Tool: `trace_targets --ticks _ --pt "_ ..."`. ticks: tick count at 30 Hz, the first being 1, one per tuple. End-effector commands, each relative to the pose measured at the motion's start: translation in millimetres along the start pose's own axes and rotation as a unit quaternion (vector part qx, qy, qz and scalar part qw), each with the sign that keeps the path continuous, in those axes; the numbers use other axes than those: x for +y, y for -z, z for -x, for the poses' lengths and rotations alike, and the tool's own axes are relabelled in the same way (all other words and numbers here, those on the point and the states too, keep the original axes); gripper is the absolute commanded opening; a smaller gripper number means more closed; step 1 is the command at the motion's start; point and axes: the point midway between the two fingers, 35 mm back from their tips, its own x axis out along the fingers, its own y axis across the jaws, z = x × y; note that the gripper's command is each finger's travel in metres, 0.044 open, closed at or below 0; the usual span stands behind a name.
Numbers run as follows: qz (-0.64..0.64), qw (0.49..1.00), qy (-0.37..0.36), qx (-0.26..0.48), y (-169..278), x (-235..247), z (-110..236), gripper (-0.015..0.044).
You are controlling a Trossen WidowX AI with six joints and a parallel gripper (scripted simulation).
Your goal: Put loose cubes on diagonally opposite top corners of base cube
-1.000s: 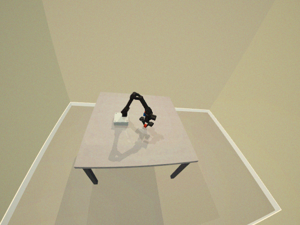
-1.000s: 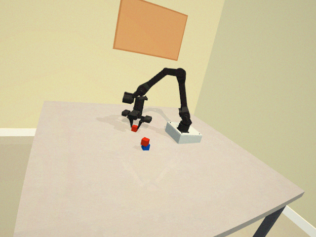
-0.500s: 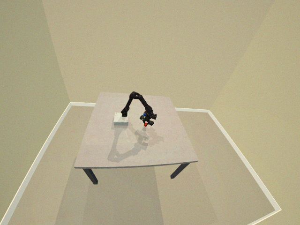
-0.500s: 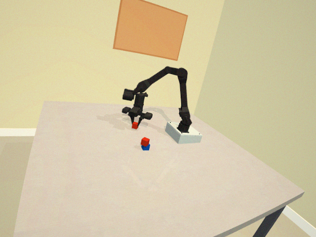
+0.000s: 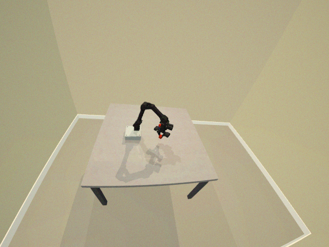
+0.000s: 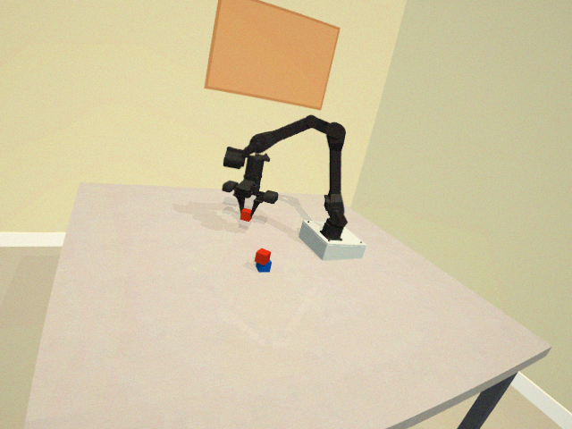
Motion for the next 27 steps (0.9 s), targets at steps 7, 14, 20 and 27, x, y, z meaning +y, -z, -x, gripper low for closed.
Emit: trace_targets --ticks 7,14,20,27 --pt "0.001 1.0 0.007 0.0 0.7 1.3 36.3 0.0105" --pt "-0.001 1.0 0.007 0.0 -3.9 3.9 41.0 0.0105" --pt "-0.009 1.0 0.007 -0.001 -22.6 11.3 40.3 0.0105" --pt "-0.018 1.0 0.007 -0.003 -43.7 21.4 39.4 0.0105"
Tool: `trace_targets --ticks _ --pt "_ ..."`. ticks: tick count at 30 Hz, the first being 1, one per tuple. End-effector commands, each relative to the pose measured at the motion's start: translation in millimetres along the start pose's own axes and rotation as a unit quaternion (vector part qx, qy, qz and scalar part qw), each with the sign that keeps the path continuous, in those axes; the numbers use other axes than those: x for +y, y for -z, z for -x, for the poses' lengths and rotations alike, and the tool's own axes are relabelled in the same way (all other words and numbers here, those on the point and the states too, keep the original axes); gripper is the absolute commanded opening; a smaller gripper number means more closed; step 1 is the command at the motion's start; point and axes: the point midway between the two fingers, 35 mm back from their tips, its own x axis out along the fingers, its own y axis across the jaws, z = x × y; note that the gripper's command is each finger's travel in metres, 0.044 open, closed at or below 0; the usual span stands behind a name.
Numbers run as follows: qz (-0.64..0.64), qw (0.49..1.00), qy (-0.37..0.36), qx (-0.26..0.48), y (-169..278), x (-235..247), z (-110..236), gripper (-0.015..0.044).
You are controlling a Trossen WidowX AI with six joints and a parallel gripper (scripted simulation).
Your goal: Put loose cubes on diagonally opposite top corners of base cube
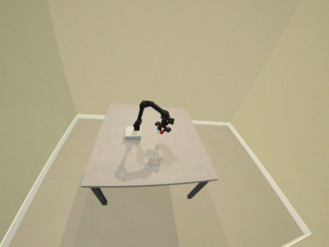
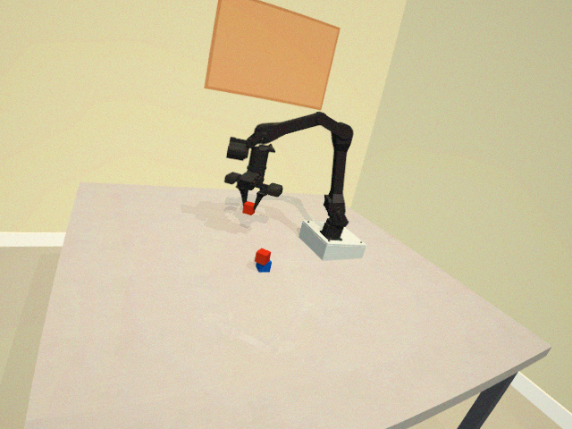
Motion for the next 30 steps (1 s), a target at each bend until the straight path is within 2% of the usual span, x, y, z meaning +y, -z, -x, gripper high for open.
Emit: trace_targets --ticks 1,30 --pt "-0.007 1.0 0.0 -0.002 -11.7 7.4 -0.5 0.0105" --pt "-0.045 0.999 -0.003 -0.007 -85.3 66.6 -4.5 0.0105"
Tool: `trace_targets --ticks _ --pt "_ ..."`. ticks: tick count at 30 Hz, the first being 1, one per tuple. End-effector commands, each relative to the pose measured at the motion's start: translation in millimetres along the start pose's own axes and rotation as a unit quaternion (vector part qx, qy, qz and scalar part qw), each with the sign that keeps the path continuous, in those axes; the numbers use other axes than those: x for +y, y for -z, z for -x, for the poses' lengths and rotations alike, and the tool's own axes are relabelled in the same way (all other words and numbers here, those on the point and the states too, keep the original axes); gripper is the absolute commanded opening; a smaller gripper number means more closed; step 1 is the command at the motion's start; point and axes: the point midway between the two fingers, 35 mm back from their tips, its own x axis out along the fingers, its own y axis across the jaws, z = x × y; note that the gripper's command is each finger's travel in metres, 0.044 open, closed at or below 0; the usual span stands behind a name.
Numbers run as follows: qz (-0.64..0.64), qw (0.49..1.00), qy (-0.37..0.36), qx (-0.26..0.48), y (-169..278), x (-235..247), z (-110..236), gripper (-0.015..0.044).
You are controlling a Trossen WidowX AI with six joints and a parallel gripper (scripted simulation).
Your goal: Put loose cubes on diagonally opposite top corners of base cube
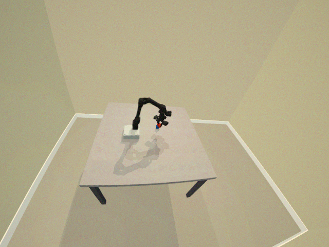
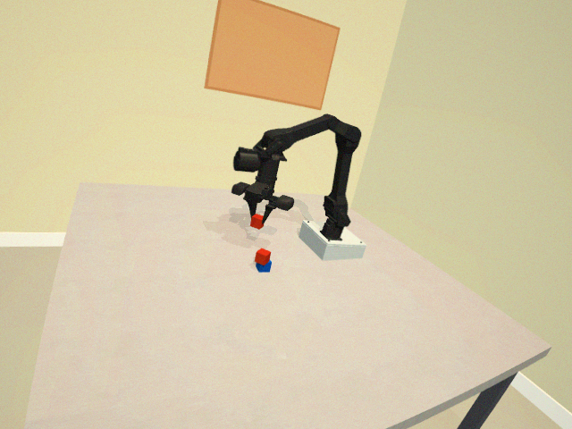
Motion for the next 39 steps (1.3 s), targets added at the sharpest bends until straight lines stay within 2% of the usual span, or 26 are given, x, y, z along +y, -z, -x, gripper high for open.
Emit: trace_targets --ticks 1,21,39 --pt "-0.007 1.0 -0.002 -0.002 -7.5 11.3 -0.9 0.0105" --pt "-0.033 0.999 -0.006 -0.003 -39.8 65.2 -4.8 0.0105" --pt "-0.035 0.999 -0.006 -0.003 -39.1 68.2 -35.4 0.0105"
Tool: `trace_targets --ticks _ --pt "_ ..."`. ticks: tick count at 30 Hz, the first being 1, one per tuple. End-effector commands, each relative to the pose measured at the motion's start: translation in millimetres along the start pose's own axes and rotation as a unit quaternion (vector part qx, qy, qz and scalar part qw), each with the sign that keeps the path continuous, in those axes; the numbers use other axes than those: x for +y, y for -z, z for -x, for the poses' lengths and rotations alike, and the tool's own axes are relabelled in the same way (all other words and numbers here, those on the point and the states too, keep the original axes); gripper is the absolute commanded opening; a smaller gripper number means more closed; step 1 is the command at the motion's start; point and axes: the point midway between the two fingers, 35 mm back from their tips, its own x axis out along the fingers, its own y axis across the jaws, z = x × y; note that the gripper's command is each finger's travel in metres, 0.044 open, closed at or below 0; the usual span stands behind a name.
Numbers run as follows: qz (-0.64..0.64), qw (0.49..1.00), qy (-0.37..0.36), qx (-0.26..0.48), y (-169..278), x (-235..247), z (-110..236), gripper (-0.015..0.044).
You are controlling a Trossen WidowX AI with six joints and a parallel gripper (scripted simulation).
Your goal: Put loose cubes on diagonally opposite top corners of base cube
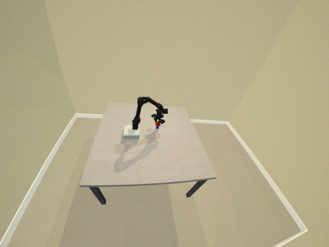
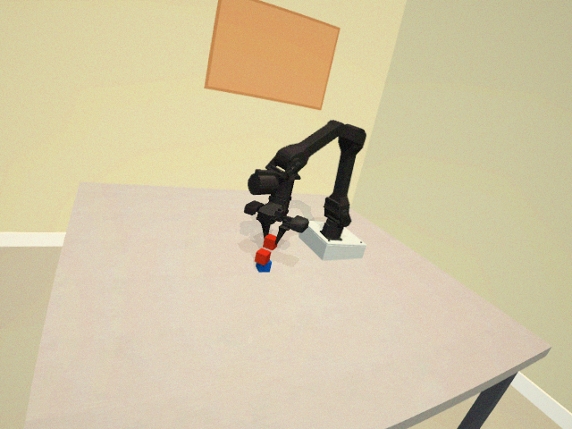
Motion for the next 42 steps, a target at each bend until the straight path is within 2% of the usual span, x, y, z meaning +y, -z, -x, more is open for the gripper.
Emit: trace_targets --ticks 1,9,20,42 --pt "-0.002 1.0 -0.002 -0.001 0.2 0.8 -2.7 0.0105" --pt "-0.002 1.0 -0.002 -0.001 0.0 0.7 -4.5 0.0105" --pt "-0.001 1.0 -0.002 -0.001 -1.3 0.1 -31.6 0.0105" --pt "-0.001 1.0 -0.002 -0.001 -1.2 0.2 -33.6 0.0105"
